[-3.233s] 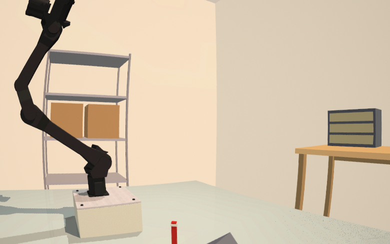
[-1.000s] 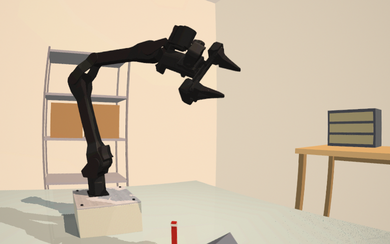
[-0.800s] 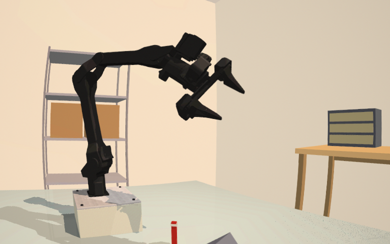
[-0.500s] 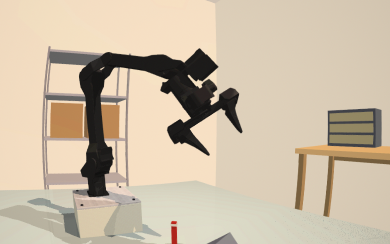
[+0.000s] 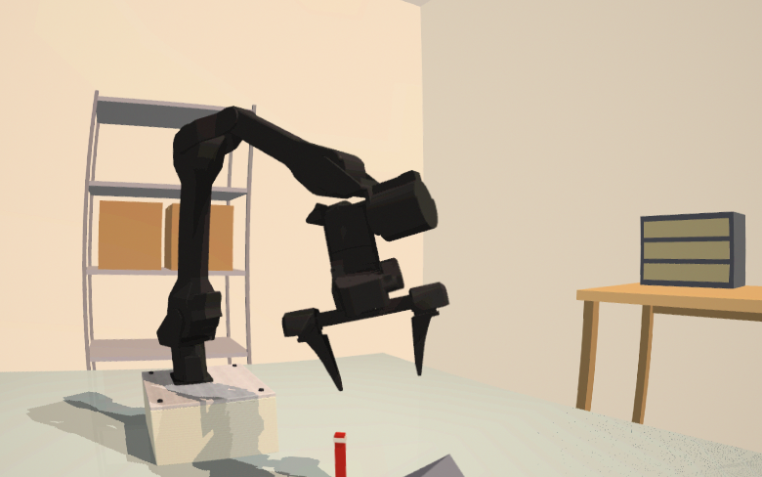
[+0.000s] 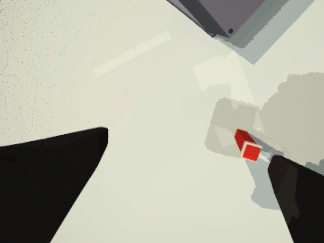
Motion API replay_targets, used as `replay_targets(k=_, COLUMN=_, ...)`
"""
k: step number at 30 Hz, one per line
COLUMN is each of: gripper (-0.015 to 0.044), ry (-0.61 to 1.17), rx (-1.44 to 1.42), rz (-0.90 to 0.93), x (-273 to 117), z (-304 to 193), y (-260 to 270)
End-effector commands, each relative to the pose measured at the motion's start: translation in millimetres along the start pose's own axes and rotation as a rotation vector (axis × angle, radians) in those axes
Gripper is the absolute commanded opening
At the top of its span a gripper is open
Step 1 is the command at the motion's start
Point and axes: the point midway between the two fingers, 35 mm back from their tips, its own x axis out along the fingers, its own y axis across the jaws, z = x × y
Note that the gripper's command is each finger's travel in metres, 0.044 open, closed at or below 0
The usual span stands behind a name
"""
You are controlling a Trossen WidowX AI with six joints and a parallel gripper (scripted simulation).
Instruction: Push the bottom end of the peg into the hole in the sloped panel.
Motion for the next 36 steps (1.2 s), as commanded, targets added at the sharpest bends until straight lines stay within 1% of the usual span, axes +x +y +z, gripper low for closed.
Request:
replay_targets(k=1, gripper=0.044, ry=0.076, rx=0.024, rz=-0.111, x=21.2, z=-5.3, y=-27.6)
replay_targets(k=7, gripper=0.044, ry=0.153, rx=0.057, rz=-0.217, x=38.1, z=-13.5, y=-51.9)
replay_targets(k=16, gripper=0.044, ry=0.155, rx=0.058, rz=-0.22, x=41.2, z=-14.1, y=-52.7)
replay_targets(k=36, gripper=0.044, ry=0.155, rx=0.058, rz=-0.22, x=73.0, z=-19.1, y=-57.9)
